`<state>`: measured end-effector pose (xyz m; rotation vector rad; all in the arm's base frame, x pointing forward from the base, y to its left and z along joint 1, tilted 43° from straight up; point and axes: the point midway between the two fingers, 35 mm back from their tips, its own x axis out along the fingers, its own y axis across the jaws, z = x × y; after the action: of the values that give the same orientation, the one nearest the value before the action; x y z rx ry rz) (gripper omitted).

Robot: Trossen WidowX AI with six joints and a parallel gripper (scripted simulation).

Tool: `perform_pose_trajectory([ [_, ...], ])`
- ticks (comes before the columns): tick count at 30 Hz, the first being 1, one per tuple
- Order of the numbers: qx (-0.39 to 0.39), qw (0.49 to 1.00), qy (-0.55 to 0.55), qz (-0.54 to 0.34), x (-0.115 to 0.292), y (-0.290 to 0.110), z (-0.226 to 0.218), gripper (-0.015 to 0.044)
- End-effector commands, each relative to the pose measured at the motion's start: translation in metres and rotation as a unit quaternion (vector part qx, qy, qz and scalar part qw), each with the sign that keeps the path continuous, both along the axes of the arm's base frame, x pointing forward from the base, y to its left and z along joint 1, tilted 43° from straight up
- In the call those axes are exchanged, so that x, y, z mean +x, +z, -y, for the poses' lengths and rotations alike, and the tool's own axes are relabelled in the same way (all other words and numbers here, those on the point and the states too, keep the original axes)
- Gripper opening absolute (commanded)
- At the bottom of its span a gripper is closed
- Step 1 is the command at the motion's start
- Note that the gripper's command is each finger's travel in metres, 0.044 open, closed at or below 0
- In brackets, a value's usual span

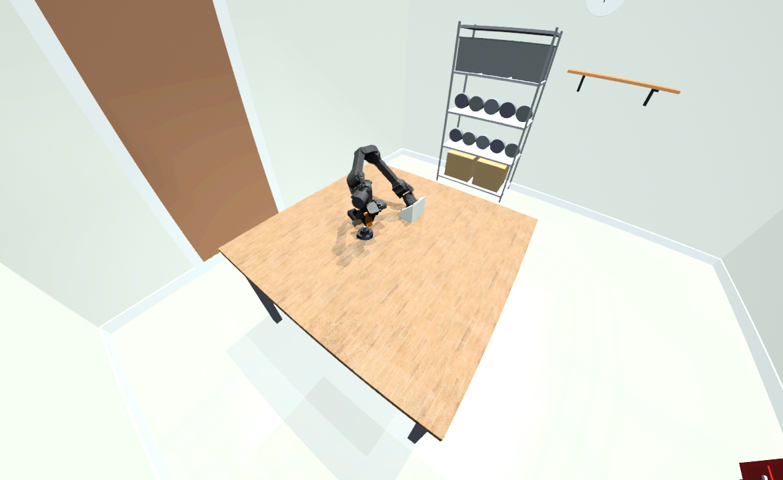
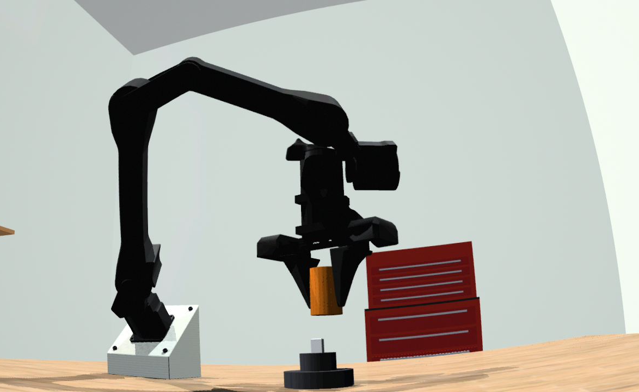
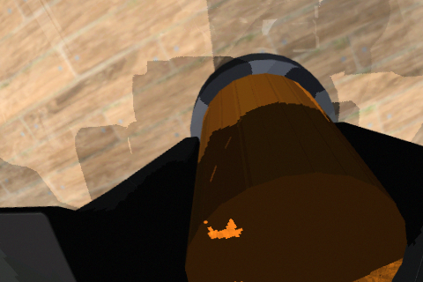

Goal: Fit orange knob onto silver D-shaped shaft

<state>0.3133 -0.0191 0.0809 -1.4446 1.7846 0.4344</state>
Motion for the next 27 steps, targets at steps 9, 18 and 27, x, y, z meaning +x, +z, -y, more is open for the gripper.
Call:
perform_pose_trajectory([
  [9,-0.01,1.0,0.004,0.005,-0.007,0.017,0.027,0.0],
  [18,-0.01,1.0,0.003,0.006,-0.007,0.008,0.036,0.0],
  [27,-0.011,1.0,0.0,0.008,-0.007,0.001,0.043,0.0],
])
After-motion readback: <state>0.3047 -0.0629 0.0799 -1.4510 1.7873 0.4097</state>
